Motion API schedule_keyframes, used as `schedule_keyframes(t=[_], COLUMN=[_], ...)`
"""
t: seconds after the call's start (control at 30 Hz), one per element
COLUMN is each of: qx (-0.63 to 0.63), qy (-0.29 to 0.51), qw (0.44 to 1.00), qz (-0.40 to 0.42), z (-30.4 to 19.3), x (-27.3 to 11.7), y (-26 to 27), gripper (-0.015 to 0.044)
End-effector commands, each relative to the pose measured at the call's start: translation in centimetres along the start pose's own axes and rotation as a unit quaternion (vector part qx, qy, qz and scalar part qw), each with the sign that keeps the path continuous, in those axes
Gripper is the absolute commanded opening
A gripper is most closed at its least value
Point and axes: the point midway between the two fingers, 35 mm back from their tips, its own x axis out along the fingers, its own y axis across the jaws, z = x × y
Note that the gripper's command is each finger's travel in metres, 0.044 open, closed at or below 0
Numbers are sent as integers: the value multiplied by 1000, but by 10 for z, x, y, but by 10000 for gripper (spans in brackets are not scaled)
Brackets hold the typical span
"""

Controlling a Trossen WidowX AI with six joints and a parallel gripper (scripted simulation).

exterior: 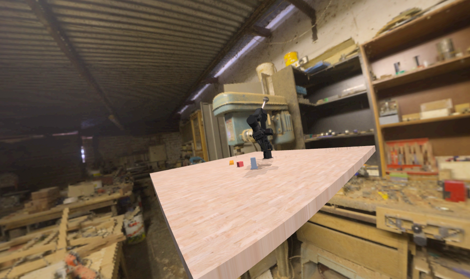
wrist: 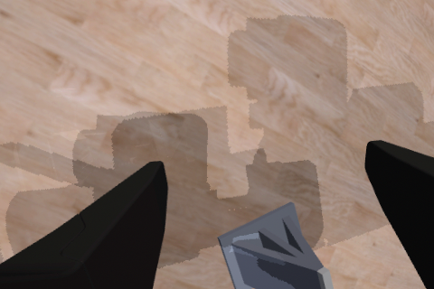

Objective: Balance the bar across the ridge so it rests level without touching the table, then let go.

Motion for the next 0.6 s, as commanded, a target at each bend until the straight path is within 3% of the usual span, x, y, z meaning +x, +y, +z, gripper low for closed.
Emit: schedule_keyframes(t=[0.0,0.57], qx=[28,161], qy=[18,102], qw=[999,982], qz=[4,6], z=[-19,-104], x=[-3,-31], y=[-1,7], gripper=[315,315])
